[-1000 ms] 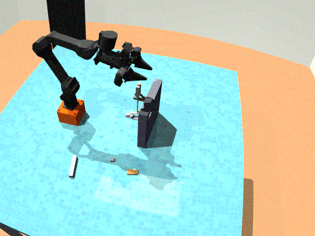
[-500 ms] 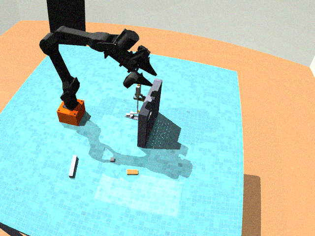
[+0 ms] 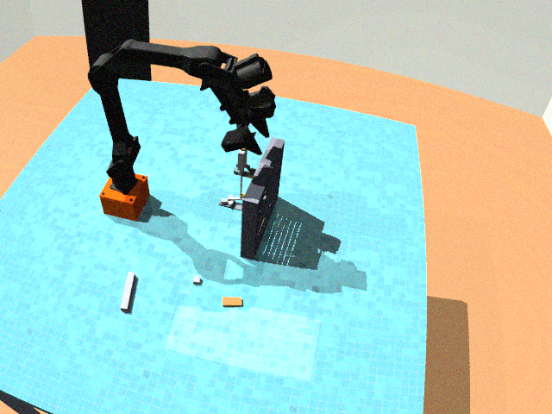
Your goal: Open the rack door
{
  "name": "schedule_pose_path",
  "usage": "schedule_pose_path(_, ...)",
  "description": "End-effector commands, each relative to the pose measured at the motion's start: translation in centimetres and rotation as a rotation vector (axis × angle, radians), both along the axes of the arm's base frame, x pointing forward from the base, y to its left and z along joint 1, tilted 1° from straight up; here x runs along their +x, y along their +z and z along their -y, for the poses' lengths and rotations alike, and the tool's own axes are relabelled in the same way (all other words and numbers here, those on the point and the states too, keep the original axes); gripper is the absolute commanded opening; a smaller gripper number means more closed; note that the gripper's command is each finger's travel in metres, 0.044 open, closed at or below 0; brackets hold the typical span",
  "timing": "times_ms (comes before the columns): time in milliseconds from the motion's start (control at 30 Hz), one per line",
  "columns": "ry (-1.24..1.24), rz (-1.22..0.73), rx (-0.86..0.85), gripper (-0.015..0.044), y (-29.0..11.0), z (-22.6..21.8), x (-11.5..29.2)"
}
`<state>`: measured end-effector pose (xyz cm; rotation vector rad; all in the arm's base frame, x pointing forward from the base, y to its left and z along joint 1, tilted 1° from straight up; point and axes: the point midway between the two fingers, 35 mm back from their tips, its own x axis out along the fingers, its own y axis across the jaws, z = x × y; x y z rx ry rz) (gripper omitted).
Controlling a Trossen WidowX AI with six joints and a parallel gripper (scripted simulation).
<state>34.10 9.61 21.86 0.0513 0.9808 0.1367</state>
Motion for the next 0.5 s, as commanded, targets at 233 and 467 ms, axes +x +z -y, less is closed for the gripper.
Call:
schedule_pose_path(233,0.016,-0.303,-0.062,0.0283,-1.9,-2.2,-2.2)
schedule_pose_path(467,0.019,-0.475,-0.122,0.0283,-2.5,-3.2,-3.9)
